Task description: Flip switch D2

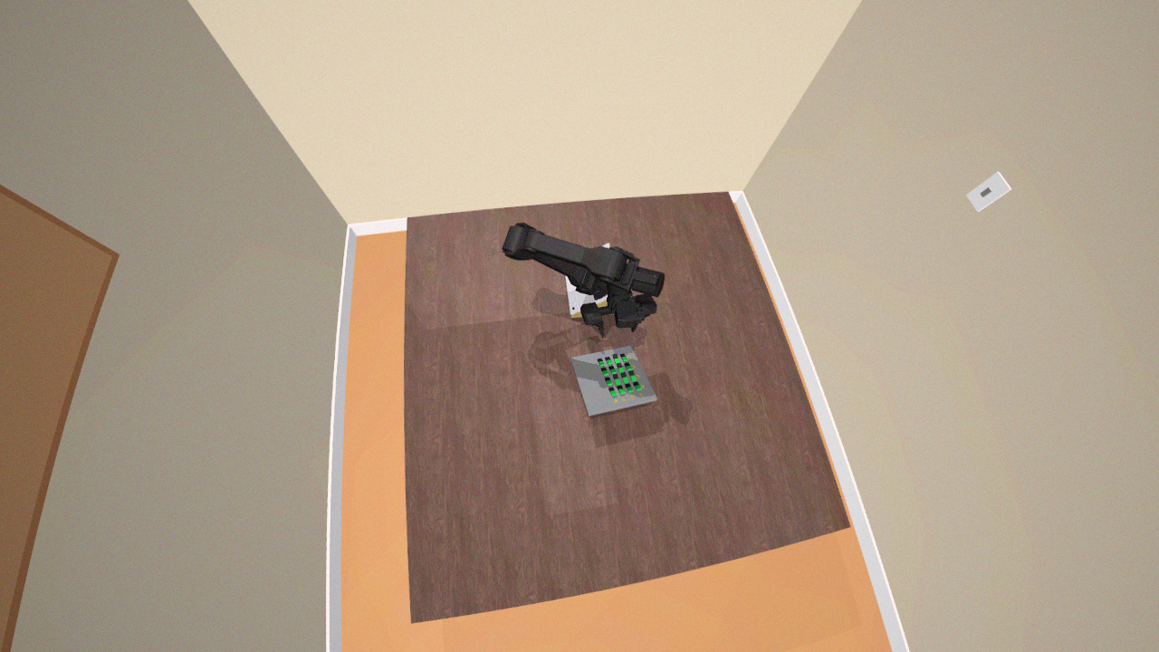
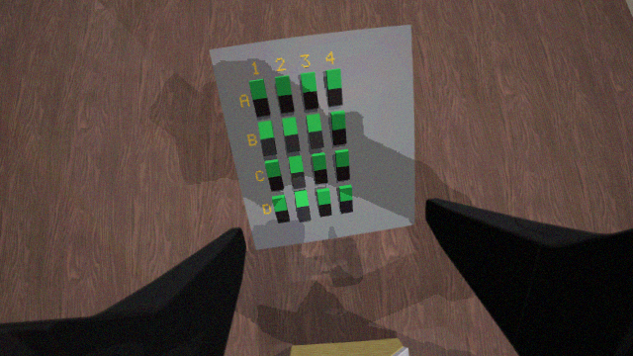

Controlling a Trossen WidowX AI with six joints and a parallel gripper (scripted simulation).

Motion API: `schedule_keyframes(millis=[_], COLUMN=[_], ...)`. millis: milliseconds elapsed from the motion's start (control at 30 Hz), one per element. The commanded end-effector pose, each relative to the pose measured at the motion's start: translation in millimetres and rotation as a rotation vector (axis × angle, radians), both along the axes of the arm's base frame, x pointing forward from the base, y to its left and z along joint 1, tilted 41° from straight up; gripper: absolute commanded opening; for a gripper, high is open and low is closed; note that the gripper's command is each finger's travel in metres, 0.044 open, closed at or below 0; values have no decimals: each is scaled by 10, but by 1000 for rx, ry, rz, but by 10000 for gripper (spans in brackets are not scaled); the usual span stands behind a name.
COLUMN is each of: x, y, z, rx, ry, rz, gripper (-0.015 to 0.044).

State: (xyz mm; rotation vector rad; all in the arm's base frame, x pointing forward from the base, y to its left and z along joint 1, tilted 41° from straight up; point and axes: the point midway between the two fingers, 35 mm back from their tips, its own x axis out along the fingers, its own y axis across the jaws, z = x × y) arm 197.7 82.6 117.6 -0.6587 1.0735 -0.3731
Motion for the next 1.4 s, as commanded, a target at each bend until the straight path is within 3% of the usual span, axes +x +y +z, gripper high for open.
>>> schedule_keyframes(millis=[0,333,467,667,1367], x=[-1,-215,-243,-105,-2], y=[-8,-564,-610,-809,-957], z=[-18,-929,-985,-1222,-1391], rx=[0,9,9,9,8], ry=[0,17,18,-2,-3], rz=[0,-8,-8,8,9], gripper=[374,111,6,0,0])
